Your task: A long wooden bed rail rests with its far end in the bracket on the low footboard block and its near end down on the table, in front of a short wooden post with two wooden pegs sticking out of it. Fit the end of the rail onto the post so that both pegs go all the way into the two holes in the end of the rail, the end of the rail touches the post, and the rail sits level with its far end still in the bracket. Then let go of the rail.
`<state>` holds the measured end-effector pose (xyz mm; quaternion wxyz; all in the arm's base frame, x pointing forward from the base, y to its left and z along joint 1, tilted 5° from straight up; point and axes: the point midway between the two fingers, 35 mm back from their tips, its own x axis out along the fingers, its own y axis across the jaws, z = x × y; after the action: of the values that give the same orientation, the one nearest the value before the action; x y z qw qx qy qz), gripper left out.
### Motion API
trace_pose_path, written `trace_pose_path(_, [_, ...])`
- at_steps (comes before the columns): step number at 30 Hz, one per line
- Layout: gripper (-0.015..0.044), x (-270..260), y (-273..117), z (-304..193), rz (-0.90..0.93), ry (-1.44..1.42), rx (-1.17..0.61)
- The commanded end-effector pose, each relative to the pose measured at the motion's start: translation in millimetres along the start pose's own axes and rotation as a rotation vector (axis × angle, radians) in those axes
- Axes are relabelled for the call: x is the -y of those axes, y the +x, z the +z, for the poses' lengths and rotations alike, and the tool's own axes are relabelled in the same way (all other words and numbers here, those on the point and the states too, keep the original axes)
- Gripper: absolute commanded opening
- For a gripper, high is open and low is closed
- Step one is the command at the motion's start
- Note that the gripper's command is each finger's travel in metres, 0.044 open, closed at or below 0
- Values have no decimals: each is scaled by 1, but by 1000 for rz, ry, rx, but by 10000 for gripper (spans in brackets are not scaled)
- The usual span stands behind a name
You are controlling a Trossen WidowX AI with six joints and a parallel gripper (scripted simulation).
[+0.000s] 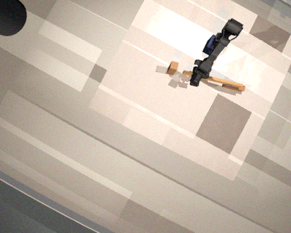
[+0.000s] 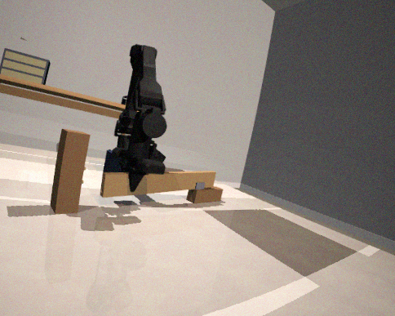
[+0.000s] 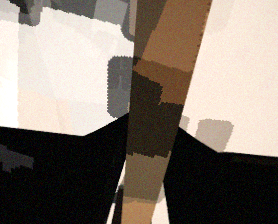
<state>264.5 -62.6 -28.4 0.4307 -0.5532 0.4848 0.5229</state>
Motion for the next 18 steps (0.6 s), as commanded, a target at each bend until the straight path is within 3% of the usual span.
trace_pose_path(1, [0, 1, -4, 1, -8, 2, 5])
trace_pose_path(18, [0, 1, -13, 1, -8, 2, 5])
